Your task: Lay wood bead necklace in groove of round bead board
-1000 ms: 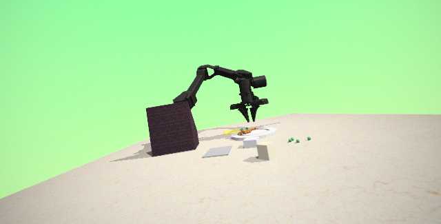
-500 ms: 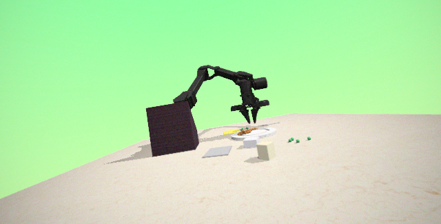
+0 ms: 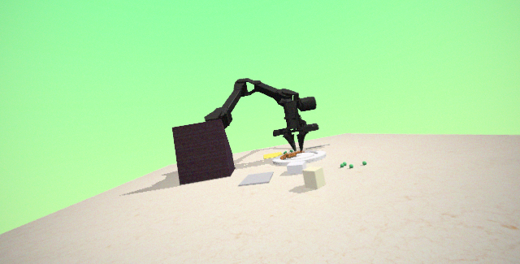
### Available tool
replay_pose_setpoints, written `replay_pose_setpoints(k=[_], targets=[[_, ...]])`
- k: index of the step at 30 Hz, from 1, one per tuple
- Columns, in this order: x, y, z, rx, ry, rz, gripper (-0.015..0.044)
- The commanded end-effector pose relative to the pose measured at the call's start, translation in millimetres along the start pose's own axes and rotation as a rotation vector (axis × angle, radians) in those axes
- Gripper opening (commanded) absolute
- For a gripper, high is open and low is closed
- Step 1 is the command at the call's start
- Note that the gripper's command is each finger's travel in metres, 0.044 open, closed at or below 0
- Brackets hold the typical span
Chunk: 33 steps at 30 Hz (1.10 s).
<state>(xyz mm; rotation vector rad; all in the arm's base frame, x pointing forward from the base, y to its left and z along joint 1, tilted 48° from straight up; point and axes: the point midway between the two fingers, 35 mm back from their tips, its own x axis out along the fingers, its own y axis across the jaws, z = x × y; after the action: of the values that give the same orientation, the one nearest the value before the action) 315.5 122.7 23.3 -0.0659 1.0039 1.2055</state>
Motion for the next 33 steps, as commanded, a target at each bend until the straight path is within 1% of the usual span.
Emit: replay_pose_setpoints(k=[1,4,8,10,33], targets=[[7.2,0.9,-0.8,0.008,-0.002,0.003,0.012],[8.3,1.0,-0.9,0.008,-0.002,0.004,0.012],[5.6,0.8,-0.3,0.001,0.001,0.002,0.0015],[5.6,0.8,-0.3,0.001,0.001,0.002,0.0002],[5.6,0.8,-0.3,0.001,0.001,0.002,0.0]])
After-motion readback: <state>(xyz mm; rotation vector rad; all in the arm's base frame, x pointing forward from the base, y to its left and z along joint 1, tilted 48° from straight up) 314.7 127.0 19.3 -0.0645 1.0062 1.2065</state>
